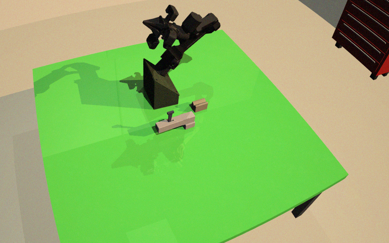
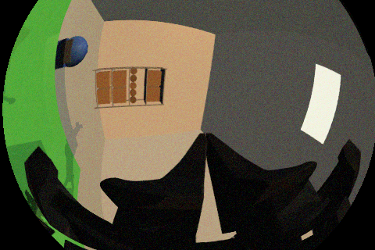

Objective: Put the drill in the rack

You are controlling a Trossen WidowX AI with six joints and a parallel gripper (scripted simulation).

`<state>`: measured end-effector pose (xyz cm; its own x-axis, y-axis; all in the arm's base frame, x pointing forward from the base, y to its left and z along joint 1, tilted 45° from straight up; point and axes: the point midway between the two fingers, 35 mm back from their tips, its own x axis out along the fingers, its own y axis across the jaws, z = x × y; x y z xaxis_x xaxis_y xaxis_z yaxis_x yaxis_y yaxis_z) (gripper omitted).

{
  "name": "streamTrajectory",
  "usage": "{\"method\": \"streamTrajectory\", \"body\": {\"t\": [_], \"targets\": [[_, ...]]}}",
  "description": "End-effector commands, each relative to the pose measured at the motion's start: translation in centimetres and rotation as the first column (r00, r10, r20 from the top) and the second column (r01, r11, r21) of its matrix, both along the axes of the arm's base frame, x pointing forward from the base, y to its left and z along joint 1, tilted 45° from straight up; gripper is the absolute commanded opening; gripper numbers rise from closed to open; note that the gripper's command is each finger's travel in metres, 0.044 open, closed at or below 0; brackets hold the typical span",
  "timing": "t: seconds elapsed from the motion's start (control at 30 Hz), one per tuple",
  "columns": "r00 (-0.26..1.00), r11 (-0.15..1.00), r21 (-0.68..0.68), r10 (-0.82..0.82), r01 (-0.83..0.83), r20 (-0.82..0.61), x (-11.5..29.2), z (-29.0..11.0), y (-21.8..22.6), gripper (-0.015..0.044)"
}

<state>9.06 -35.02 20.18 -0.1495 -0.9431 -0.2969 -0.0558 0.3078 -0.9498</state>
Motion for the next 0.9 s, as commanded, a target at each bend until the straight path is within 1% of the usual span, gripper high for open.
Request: {"method": "streamTrajectory", "body": {"t": [0.0, 0.1, 0.23, 0.33, 0.43, 0.47, 0.53, 0.63, 0.73, 0.77, 0.8, 0.87], "targets": [[0.987, 0.964, 0.213, 0.152, -0.161, 0.060, 4.4, -4.5, 0.1, 0.0000], [0.963, 0.883, 0.387, 0.232, -0.266, 0.134, 7.5, -8.1, 1.3, 0.0000], [0.937, 0.719, 0.601, 0.251, -0.349, 0.244, 11.0, -12.6, 4.5, 0.0000], [0.927, 0.564, 0.736, 0.217, -0.376, 0.307, 12.9, -15.3, 7.5, 0.0000], [0.924, 0.435, 0.815, 0.175, -0.382, 0.340, 13.9, -16.9, 9.8, 0.0000], [0.924, 0.376, 0.844, 0.153, -0.383, 0.350, 14.3, -17.5, 10.8, 0.0000], [0.928, 0.209, 0.904, 0.081, -0.372, 0.364, 15.3, -18.7, 13.7, 0.0000], [0.943, -0.048, 0.942, -0.054, -0.332, 0.330, 16.3, -19.6, 17.9, 0.0000], [0.955, -0.293, 0.916, -0.196, -0.275, 0.224, 17.3, -19.6, 21.8, 0.0000], [0.955, -0.356, 0.898, -0.233, -0.258, 0.182, 17.6, -19.4, 22.8, 0.0000], [0.955, -0.392, 0.886, -0.254, -0.248, 0.155, 17.8, -19.3, 23.3, 0.0000], [0.954, -0.404, 0.881, -0.261, -0.245, 0.146, 17.9, -19.2, 23.5, 0.0000]]}}
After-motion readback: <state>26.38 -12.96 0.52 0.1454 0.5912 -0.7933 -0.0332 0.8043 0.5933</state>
